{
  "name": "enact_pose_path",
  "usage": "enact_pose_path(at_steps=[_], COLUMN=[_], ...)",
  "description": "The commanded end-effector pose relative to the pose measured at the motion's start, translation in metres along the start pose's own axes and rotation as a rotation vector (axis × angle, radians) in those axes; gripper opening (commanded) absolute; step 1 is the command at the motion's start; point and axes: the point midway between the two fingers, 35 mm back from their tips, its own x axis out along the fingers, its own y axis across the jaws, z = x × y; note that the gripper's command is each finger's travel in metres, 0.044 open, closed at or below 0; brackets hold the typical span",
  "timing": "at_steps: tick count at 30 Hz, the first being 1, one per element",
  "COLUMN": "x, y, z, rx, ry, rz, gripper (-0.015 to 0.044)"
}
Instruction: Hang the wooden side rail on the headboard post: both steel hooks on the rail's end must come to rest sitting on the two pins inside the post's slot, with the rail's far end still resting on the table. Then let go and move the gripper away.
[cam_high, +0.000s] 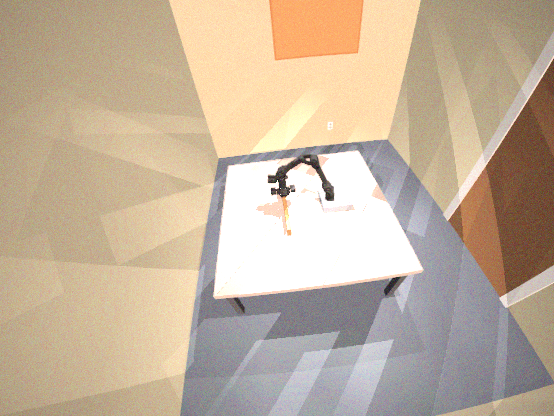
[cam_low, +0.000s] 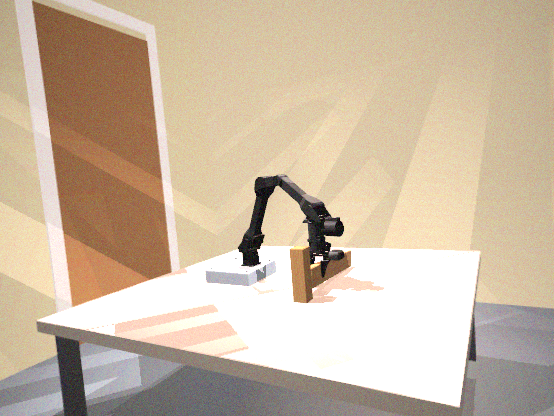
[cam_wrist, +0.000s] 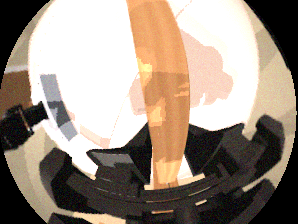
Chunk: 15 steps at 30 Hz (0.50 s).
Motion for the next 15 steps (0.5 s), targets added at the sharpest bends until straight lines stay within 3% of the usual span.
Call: enact_pose_path(at_steps=[1, 15], x=[-0.0009, -0.0024], y=[-0.0006, 0.0005], z=[-0.0022, -0.0037], rx=[0.001, 0.001], ry=[0.004, 0.004], rz=[-0.006, -0.006], gripper=[0.0, 0.0])
